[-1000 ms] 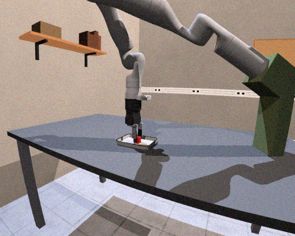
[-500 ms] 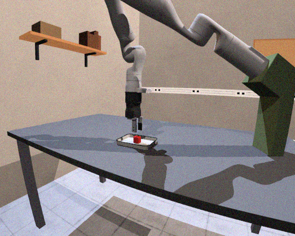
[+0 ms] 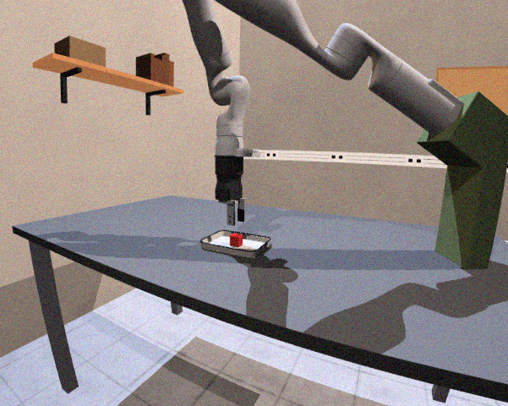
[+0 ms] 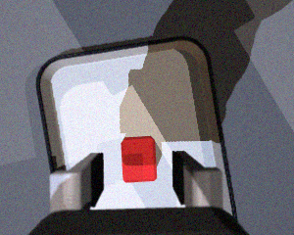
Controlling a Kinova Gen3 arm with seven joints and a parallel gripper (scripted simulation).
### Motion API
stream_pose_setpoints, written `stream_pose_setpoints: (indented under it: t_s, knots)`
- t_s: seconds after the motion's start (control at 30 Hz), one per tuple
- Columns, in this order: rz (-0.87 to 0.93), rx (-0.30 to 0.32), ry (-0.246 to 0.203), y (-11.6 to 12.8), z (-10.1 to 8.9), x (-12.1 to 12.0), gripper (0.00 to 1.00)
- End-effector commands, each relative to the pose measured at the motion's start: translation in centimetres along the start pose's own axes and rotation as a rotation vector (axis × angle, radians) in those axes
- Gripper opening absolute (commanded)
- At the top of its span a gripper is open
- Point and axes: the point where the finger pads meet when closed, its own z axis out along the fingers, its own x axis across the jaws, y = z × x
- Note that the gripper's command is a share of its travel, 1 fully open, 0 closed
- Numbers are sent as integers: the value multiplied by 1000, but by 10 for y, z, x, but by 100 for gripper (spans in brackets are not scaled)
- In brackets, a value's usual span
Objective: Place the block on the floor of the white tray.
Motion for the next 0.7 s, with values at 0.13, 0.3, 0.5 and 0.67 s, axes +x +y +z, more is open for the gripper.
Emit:
stream_pose_setpoints:
  t_s: [0.13, 0.3, 0.5, 0.67]
  knots:
    - [1, 0, 0, 0, 0, 0, 84]
    - [0, 1, 0, -1, 0, -3, 84]
    - [0, 4, -1, -7, 1, -17, 84]
    - [1, 2, -1, -16, 0, -38, 84]
